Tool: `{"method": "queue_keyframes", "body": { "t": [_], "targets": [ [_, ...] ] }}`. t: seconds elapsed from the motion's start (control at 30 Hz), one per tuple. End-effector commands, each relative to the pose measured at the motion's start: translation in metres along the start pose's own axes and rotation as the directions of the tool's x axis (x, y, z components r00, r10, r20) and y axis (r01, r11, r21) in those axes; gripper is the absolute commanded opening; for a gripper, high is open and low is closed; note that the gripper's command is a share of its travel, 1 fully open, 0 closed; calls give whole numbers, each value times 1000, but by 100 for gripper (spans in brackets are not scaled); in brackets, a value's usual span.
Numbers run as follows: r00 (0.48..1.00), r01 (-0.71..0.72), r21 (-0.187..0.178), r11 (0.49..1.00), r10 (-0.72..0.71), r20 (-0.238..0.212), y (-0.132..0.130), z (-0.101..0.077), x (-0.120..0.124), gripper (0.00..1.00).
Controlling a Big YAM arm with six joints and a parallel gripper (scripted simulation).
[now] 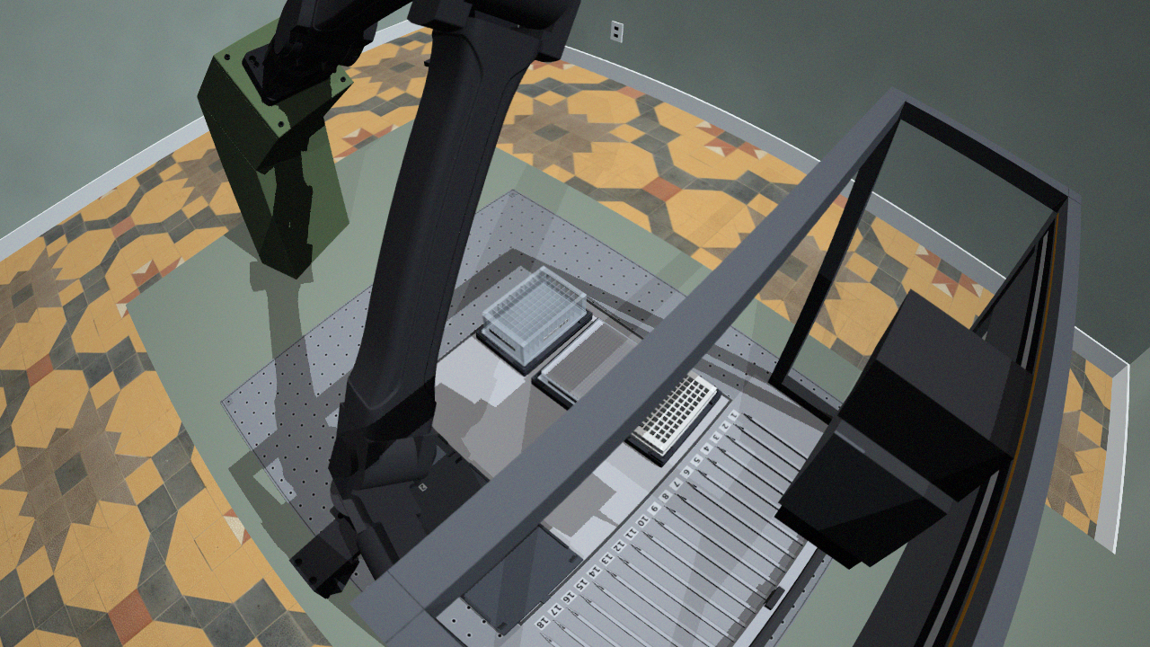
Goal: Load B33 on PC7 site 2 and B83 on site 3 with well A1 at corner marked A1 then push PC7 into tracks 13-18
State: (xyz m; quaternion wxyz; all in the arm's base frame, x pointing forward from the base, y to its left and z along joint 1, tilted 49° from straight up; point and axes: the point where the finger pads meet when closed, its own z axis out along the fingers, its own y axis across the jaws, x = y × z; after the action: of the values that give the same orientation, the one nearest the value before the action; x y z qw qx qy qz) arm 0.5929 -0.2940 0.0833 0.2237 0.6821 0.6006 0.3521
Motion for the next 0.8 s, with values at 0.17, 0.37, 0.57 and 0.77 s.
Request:
{"method": "queue_keyframes", "body": {
  "t": [0.17,0.37,0.57,0.77],
  "targets": [
    [1000,15,-19,1000,-15,2,10,-5,9,100],
    [1000,16,-24,1000,-16,2,12,-7,12,100],
    [1000,17,-24,1000,-17,1,12,-6,14,100],
    [1000,20,-24,1000,-20,0,12,-6,16,100]
  ]
}}
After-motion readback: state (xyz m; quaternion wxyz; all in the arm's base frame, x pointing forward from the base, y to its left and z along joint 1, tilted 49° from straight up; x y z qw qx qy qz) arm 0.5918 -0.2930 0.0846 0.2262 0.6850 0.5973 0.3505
